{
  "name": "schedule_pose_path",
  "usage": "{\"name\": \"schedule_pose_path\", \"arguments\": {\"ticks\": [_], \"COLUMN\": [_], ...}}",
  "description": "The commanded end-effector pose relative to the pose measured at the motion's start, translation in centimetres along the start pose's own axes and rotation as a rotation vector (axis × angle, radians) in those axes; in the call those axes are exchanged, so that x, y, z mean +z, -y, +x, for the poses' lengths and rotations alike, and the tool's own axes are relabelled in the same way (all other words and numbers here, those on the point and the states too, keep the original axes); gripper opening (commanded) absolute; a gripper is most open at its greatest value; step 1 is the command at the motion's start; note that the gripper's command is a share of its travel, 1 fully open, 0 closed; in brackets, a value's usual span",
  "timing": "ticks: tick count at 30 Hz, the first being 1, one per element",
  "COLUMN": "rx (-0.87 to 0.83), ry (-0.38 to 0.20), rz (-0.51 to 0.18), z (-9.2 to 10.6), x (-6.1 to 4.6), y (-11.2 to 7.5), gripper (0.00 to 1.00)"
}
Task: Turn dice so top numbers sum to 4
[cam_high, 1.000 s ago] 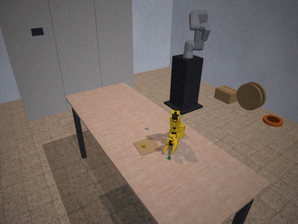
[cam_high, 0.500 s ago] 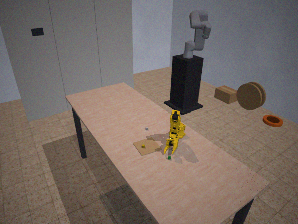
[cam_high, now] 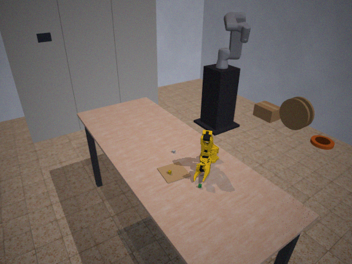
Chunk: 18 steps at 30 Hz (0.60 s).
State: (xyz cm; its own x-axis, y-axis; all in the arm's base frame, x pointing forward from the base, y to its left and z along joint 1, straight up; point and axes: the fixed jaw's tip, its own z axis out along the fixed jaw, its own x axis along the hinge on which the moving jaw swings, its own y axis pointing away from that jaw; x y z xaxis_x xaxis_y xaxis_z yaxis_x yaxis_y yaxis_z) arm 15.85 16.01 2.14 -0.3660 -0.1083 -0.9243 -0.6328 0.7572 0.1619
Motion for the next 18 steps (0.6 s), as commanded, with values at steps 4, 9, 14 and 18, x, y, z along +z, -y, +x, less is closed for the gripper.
{"name": "schedule_pose_path", "arguments": {"ticks": [4, 9, 14, 18], "rx": [0.096, 0.086, 0.073, 0.059], "ry": [-0.015, -0.054, -0.100, -0.154], "rz": [-0.006, 0.001, 0.009, 0.018], "z": [-0.2, 0.2, 0.7, 1.2], "x": [-0.1, 0.8, 1.9, 3.0], "y": [-0.3, -0.2, -0.2, -0.2], "gripper": [0.27, 0.27, 0.26, 0.26]}}
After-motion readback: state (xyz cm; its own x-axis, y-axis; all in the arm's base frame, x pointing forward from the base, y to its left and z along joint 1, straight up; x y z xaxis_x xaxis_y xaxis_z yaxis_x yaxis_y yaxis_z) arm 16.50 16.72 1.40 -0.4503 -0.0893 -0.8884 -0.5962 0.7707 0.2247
